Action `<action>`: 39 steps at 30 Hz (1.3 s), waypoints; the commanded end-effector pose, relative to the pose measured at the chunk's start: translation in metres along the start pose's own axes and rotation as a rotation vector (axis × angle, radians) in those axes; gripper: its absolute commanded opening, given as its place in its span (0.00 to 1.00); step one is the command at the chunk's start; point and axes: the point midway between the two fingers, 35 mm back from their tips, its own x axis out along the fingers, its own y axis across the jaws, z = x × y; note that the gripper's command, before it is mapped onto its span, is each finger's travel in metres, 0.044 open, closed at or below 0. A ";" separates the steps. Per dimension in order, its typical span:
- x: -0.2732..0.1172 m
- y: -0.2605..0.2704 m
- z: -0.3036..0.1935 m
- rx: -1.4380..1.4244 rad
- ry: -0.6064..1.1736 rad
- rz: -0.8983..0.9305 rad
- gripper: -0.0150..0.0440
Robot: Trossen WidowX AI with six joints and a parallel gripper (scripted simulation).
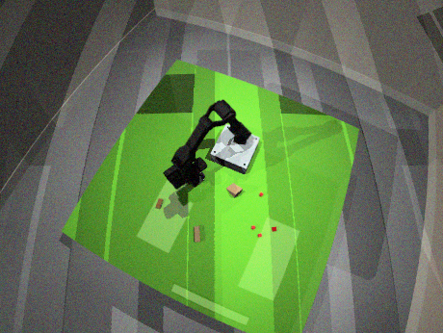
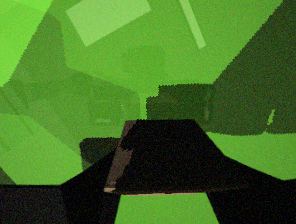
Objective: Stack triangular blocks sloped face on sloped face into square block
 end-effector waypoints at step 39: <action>0.019 0.002 0.000 -0.014 0.000 0.008 1.00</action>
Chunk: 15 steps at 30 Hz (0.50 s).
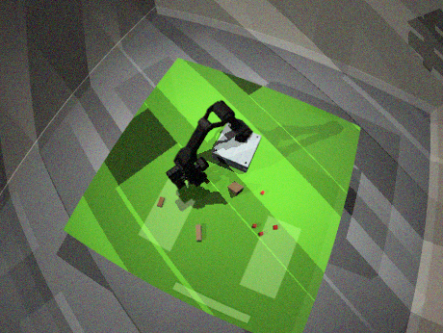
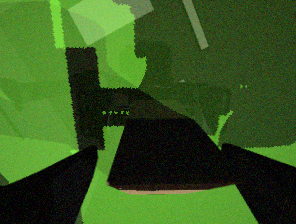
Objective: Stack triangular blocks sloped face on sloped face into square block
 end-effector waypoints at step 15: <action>-0.056 -0.003 0.000 0.000 0.000 -0.010 1.00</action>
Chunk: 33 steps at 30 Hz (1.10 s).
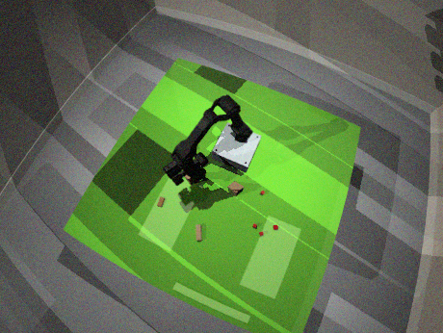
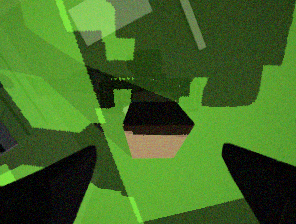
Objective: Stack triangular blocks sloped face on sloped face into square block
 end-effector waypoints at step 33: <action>-0.010 -0.001 0.044 0.004 0.431 0.002 1.00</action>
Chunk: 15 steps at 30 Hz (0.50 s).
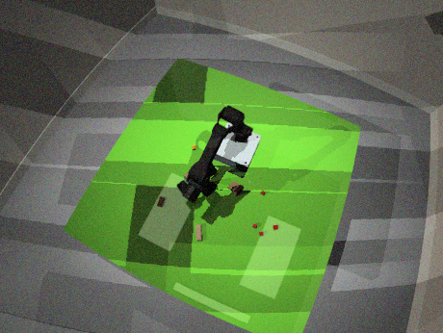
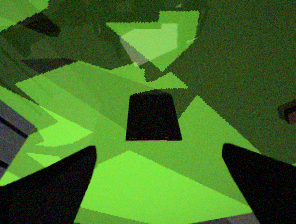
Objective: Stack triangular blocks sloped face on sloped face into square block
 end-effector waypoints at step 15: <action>0.031 -0.001 0.000 -0.005 0.007 0.003 1.00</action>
